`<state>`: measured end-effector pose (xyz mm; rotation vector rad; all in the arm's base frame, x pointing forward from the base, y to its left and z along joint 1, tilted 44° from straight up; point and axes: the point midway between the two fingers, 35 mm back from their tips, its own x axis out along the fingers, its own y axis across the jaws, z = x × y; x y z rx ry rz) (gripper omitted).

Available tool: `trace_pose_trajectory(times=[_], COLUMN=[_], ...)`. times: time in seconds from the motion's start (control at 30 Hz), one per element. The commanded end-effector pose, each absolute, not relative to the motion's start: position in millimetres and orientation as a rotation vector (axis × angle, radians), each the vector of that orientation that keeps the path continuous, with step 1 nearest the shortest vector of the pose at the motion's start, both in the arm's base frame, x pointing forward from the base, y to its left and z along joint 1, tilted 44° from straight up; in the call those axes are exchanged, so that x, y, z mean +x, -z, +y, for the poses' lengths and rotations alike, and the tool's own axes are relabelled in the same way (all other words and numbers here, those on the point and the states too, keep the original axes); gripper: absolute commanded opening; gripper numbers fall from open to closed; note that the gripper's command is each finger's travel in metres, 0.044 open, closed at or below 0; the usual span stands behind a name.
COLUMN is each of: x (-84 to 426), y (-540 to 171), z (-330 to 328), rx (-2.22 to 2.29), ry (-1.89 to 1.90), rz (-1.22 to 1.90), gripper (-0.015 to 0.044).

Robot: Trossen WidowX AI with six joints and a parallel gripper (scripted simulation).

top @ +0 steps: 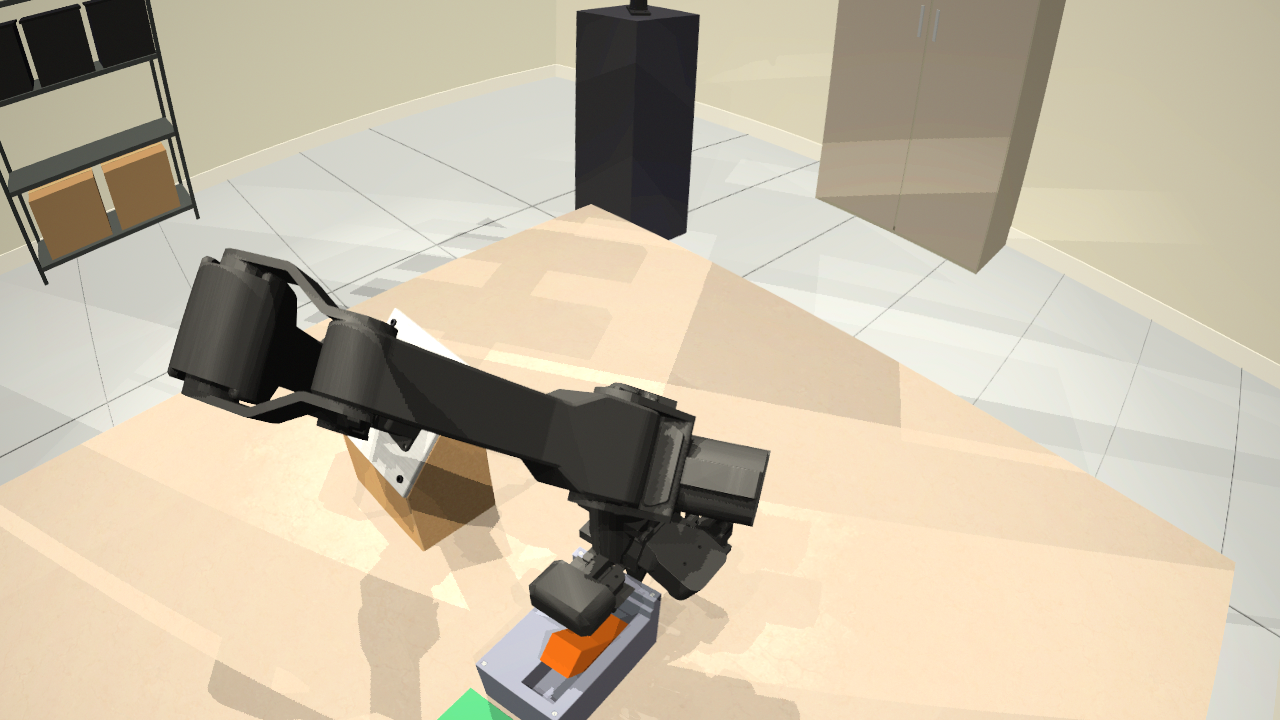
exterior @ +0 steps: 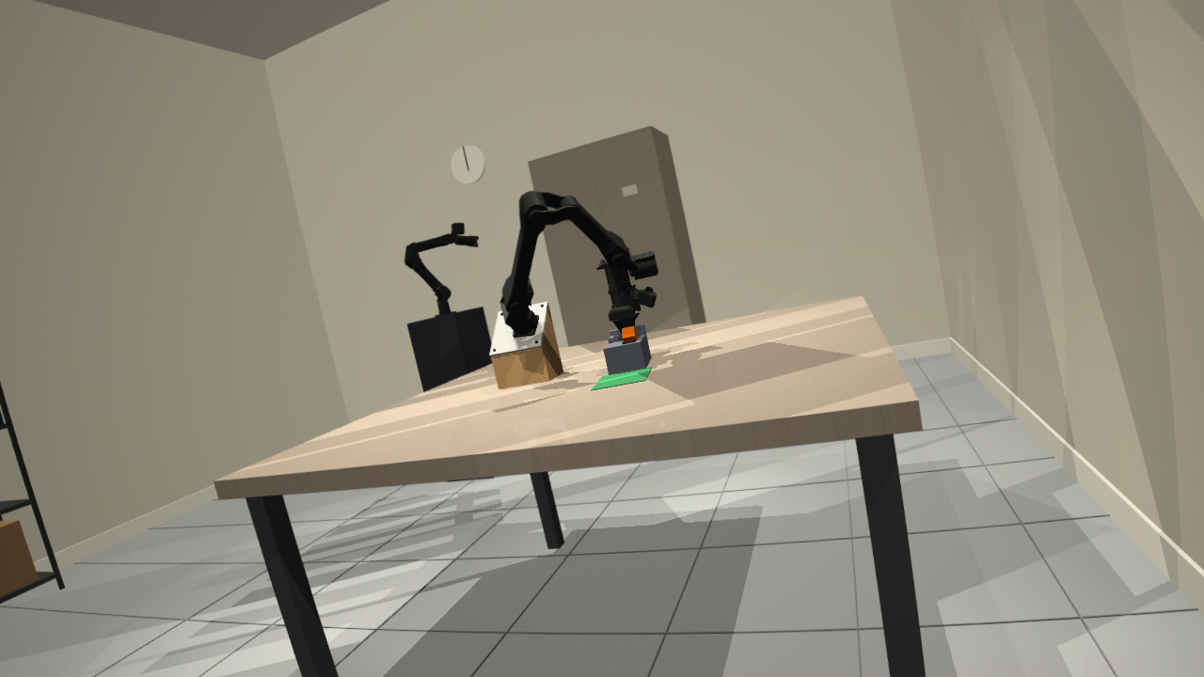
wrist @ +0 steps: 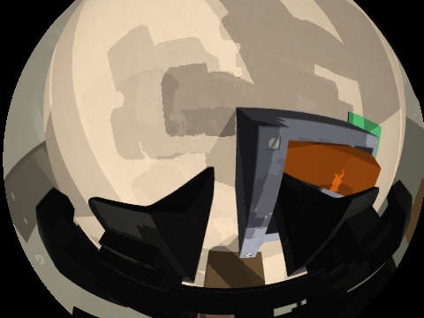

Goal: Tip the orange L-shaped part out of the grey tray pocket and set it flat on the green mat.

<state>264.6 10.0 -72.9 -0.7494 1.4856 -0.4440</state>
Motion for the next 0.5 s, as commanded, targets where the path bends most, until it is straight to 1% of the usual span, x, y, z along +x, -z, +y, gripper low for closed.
trace_pose_trajectory(times=[0.0, 0.23, 0.47], x=[266, 261, 264], y=[67, -2, -2], z=[18, 69, 71], rx=[-0.741, -0.739, -0.741], ry=[0.448, 0.445, 0.433], rz=[1.486, 1.488, 1.472], gripper=[0.0180, 0.0180, 0.0180])
